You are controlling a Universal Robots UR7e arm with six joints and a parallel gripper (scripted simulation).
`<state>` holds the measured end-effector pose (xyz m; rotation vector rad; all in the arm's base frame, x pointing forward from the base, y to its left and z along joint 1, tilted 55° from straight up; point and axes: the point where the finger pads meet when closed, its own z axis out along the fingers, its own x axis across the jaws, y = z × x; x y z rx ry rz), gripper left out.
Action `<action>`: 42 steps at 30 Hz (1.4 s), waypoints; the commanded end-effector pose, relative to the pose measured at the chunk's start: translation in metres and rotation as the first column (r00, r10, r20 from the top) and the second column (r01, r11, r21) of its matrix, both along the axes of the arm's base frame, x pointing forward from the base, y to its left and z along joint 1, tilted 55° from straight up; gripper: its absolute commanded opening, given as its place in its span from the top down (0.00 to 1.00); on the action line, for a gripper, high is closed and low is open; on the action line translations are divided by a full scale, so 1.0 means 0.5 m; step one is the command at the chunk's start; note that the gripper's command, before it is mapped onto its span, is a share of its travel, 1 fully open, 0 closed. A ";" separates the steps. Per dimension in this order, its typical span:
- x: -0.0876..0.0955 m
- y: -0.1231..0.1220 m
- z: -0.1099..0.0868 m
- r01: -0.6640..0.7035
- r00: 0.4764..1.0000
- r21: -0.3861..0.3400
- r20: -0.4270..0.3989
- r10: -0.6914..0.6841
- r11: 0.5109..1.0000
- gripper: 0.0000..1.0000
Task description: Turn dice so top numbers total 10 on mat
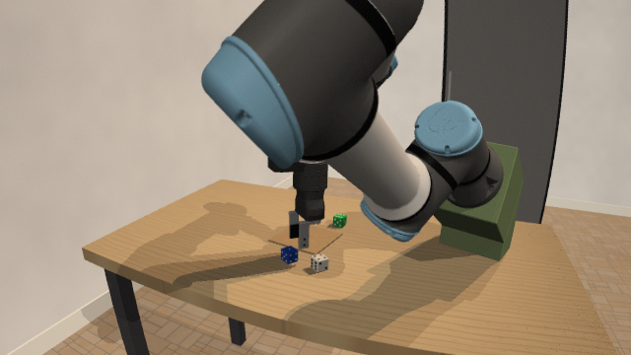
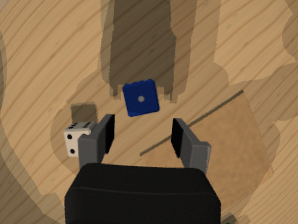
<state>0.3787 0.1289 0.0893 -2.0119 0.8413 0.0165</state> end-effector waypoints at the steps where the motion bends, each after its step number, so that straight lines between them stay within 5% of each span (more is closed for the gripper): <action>1: 0.000 0.008 0.014 0.001 1.000 -0.001 0.000 -0.001 1.000 0.00; 42: 0.000 0.013 0.020 0.001 1.000 -0.001 0.000 -0.001 1.000 0.00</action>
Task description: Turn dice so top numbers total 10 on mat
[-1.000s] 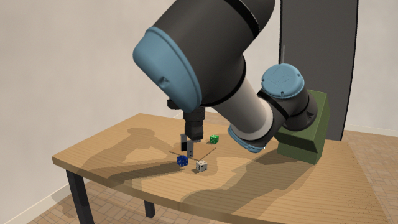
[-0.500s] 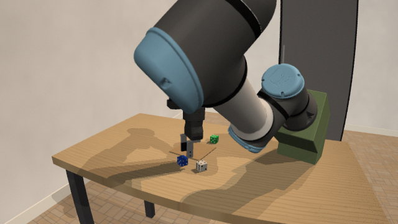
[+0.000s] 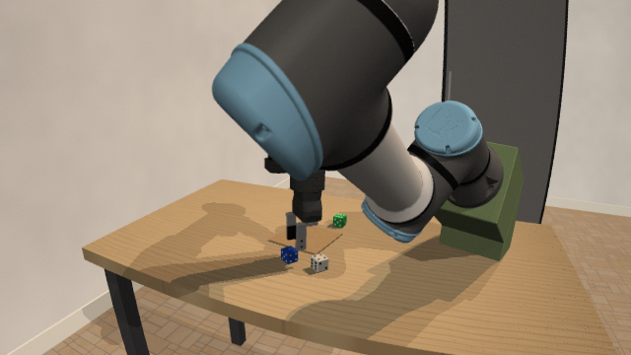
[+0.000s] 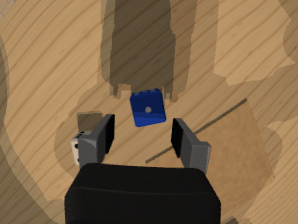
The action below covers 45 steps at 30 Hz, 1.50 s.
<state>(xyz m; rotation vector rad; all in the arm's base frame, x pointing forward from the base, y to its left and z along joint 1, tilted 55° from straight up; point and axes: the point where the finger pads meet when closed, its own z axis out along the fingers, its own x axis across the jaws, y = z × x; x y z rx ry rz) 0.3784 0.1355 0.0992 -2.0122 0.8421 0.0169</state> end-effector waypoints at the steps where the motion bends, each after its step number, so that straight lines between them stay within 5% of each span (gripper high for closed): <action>1: 0.000 -0.001 0.000 0.000 1.000 0.000 0.000 0.000 1.000 0.00; 20: -0.008 0.001 -0.002 0.000 1.000 0.000 0.000 0.000 1.000 0.00; 45: -0.136 0.031 -0.031 0.000 1.000 0.000 0.000 0.000 1.000 0.00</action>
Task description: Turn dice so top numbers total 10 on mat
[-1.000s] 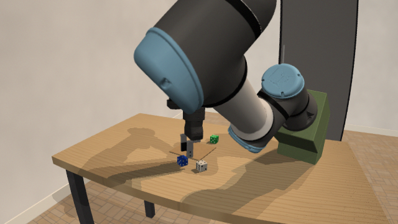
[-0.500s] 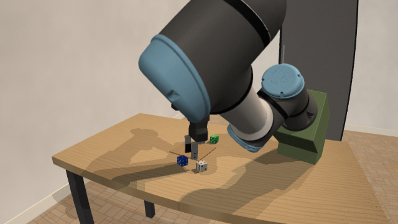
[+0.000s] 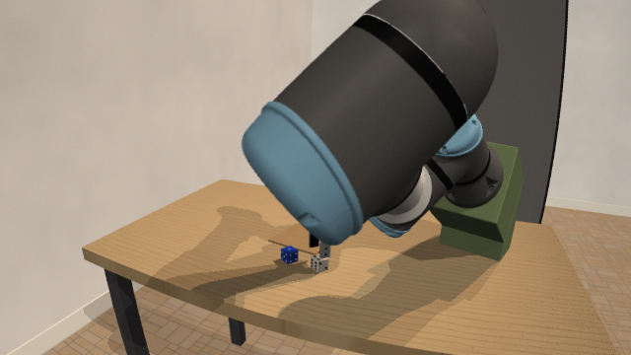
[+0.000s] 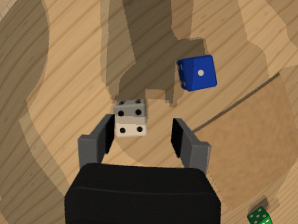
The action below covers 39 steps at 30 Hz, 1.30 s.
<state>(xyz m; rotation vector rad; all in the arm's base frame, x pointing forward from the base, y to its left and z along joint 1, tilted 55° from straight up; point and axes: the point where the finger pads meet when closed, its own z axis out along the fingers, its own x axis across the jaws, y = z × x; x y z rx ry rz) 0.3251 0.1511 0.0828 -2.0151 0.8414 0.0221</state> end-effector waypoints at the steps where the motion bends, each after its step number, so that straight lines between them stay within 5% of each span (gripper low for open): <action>1: -0.032 0.000 0.002 0.004 1.000 0.001 0.004 -0.004 1.000 0.00; 39: -0.039 0.002 0.000 0.004 1.000 0.001 0.004 -0.004 1.000 0.00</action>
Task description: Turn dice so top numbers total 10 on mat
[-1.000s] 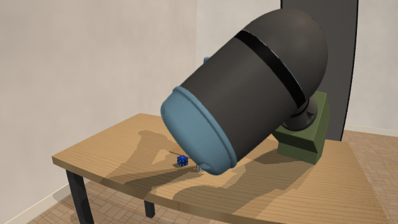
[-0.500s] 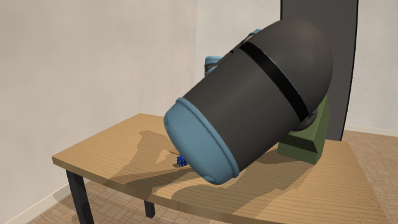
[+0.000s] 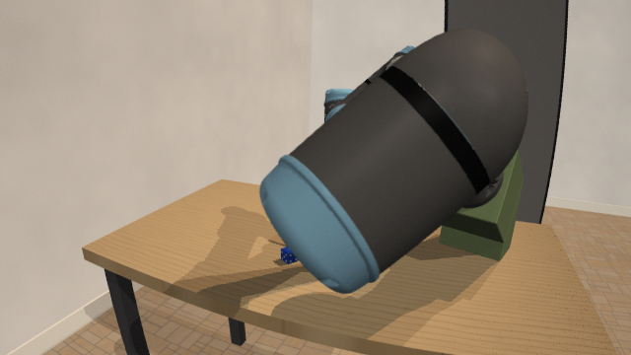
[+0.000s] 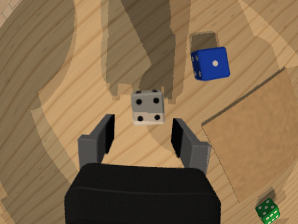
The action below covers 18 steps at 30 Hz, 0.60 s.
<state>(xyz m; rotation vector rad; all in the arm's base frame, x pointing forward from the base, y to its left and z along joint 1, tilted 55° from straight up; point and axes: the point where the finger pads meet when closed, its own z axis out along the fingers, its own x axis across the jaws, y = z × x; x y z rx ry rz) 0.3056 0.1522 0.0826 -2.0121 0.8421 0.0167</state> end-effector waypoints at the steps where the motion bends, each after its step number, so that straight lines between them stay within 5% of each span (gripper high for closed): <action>1: 0.000 0.000 0.000 0.000 1.000 0.000 0.000 0.000 1.000 0.00; 18: -0.001 -0.004 0.003 0.000 1.000 0.000 0.000 0.000 1.000 0.00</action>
